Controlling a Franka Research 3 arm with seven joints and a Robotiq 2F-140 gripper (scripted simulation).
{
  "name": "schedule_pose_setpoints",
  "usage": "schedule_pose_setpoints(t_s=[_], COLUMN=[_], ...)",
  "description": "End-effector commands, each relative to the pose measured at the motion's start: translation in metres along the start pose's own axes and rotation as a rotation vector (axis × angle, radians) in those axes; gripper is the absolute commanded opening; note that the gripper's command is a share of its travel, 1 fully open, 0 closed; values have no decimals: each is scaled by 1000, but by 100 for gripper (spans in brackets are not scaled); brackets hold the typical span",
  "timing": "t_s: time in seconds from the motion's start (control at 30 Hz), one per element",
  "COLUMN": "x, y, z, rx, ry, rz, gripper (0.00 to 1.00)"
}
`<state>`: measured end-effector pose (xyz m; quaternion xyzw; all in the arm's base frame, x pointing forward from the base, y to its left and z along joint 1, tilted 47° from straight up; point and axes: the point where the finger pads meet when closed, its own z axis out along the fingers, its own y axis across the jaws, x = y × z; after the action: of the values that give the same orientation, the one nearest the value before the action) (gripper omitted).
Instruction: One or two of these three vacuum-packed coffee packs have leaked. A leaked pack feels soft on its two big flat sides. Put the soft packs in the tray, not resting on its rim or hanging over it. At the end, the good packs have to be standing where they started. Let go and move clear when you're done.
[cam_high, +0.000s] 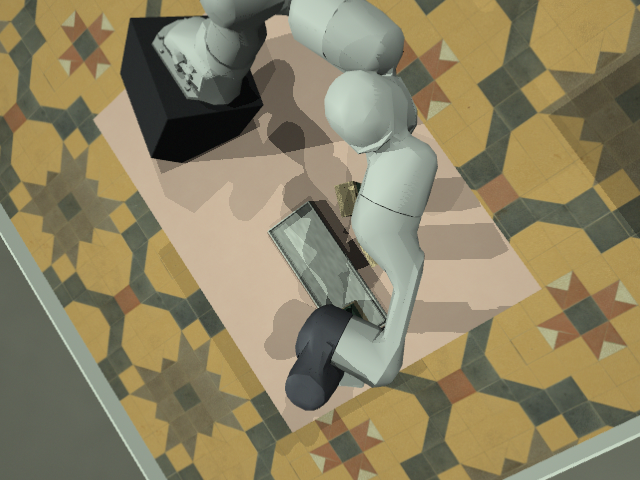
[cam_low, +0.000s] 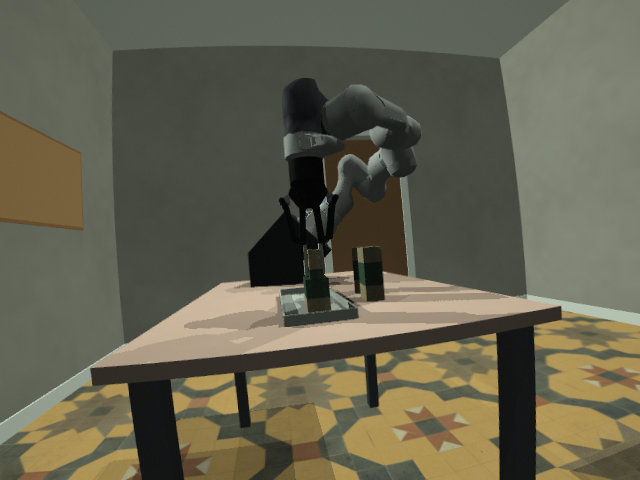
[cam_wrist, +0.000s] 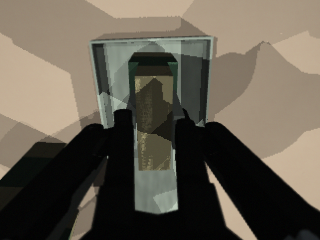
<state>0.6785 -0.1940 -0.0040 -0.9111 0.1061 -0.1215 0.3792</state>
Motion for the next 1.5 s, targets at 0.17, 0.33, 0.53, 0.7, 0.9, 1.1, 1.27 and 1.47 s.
schedule_pose_setpoints(t_s=[0.17, 0.33, 0.53, 0.7, 0.9, 1.1, 1.27, 1.47], x=[2, 2, 2, 2, 2, 2, 2, 2], y=[2, 2, 2, 2, 2, 2, 2, 2], z=[-2, -2, -2, -2, -2, -2, -2, -2], rx=[-3, -3, -3, -3, -3, -3, -3, -3], ry=[7, 7, 7, 7, 7, 7, 7, 7], rz=[-2, -2, -2, -2, -2, -2, -2, -2], gripper=[23, 23, 23, 53, 53, 53, 53, 53])
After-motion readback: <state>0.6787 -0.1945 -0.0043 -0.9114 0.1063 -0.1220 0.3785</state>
